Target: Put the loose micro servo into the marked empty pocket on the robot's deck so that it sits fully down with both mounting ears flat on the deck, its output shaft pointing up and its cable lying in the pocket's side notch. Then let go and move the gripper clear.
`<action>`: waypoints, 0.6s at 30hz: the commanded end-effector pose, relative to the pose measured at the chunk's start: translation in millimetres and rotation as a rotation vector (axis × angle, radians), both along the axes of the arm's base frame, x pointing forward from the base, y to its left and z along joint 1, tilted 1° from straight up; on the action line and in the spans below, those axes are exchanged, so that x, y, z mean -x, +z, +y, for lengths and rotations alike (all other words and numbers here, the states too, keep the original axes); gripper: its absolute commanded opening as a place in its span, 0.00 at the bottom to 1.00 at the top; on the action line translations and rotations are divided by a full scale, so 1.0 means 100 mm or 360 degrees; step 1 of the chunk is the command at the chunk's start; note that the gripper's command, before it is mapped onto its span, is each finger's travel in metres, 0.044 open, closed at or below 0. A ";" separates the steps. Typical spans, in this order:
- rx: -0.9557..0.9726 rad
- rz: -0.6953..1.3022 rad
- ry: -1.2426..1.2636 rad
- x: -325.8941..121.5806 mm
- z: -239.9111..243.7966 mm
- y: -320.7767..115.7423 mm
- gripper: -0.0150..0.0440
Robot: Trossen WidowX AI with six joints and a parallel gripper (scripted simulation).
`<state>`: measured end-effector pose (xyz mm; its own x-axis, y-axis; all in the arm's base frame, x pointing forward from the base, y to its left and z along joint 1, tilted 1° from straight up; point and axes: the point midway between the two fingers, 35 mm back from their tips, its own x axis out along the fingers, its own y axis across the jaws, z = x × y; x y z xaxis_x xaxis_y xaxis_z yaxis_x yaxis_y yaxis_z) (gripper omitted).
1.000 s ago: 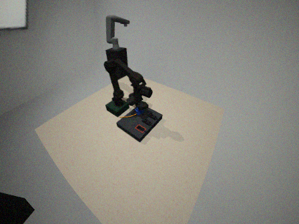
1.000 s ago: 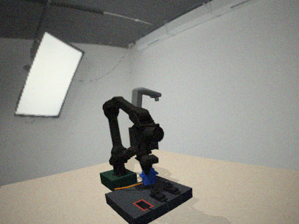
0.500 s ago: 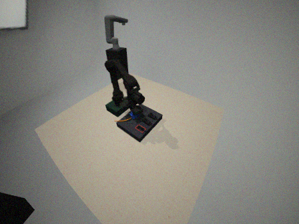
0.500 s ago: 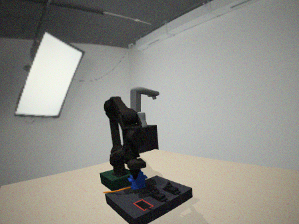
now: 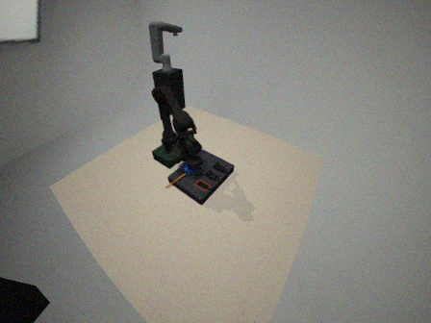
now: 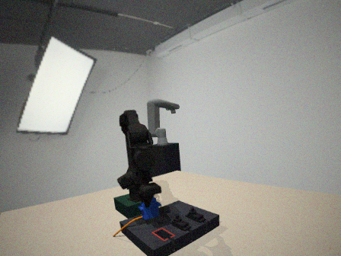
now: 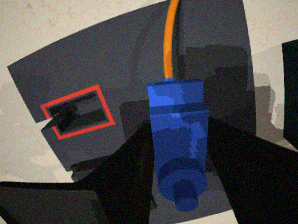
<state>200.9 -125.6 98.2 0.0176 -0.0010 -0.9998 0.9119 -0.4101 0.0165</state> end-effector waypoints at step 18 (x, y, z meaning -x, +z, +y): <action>0.0026 -0.0004 0.1090 -0.01 -0.01 0.01 0.25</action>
